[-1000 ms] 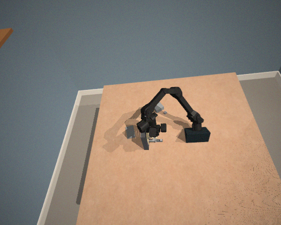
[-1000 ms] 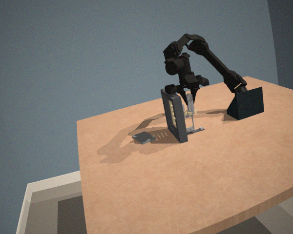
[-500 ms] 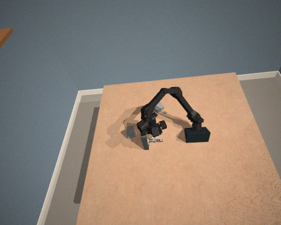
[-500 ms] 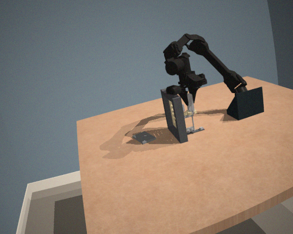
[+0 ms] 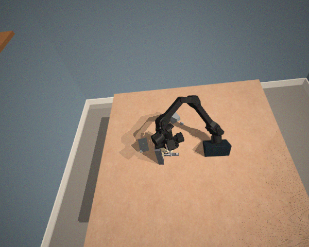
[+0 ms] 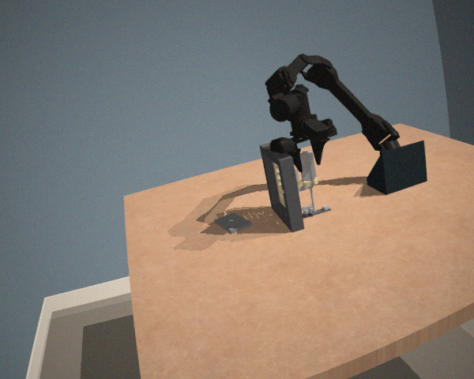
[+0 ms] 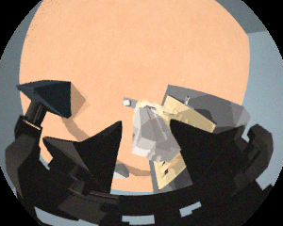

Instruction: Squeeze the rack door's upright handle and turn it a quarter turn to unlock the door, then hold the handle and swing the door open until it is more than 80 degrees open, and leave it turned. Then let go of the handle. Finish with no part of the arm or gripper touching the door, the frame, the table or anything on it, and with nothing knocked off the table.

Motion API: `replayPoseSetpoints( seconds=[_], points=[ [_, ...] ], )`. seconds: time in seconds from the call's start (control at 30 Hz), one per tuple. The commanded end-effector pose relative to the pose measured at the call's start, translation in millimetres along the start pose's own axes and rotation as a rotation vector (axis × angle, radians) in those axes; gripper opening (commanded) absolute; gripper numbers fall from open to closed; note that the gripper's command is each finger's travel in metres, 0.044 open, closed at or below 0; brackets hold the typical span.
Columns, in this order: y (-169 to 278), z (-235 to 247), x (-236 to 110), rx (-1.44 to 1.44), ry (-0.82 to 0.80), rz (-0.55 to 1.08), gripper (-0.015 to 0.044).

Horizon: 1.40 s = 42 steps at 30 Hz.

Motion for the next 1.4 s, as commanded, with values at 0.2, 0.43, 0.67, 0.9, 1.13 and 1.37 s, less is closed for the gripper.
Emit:
replayPoseSetpoints(
  seconds=[0.2,0.43,0.67,0.9,1.13,1.37],
  points=[
    [2.6,-4.1,2.5,0.46,0.009,0.0,0.03],
    [2.6,-4.1,2.5,0.807,0.009,-0.002,0.03],
    [2.6,-4.1,2.5,1.154,0.008,-0.003,0.03],
    [2.6,-4.1,2.5,1.5,0.008,-0.005,0.03],
    [2.6,-4.1,2.5,1.847,0.008,-0.006,0.03],
    [2.6,-4.1,2.5,2.194,0.007,-0.008,0.03]
  ],
)
Point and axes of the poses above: the point midway between the two fingers, 35 mm back from their tips, its own x axis out along the fingers, its own z axis across the jaws, y = z × x, the point moved 4 cm from there along -x, back along the fingers, and after that the axes turned 9 degrees about x, right-handed, at the moved point
